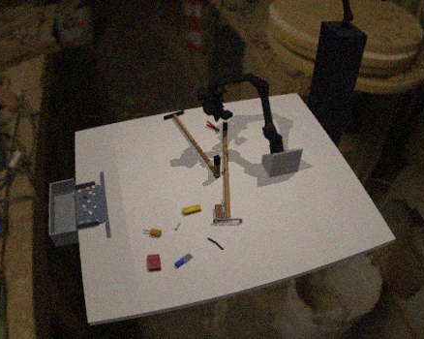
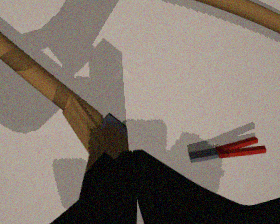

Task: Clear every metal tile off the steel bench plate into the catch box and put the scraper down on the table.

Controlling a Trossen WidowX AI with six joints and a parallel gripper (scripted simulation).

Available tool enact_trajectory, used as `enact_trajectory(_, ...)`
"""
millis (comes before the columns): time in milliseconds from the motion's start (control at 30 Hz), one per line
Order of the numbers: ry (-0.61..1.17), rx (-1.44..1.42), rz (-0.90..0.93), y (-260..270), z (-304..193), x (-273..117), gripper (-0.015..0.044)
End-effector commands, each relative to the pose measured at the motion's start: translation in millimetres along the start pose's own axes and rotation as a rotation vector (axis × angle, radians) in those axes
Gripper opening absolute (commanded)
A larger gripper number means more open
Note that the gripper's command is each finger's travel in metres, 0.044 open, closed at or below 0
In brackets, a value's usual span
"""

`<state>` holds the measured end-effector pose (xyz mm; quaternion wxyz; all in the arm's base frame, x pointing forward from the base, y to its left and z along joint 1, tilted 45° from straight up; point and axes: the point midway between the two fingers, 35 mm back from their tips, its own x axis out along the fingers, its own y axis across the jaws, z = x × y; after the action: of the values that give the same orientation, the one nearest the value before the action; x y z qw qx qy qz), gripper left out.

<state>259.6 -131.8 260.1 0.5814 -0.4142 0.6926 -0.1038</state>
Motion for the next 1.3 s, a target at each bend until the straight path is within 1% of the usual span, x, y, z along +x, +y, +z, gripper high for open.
enact_trajectory(0,0.003,-0.089,-0.006,-5,3,0,0.0000)
enact_trajectory(1267,0.024,-1.025,-0.006,-33,39,7,0.0000)
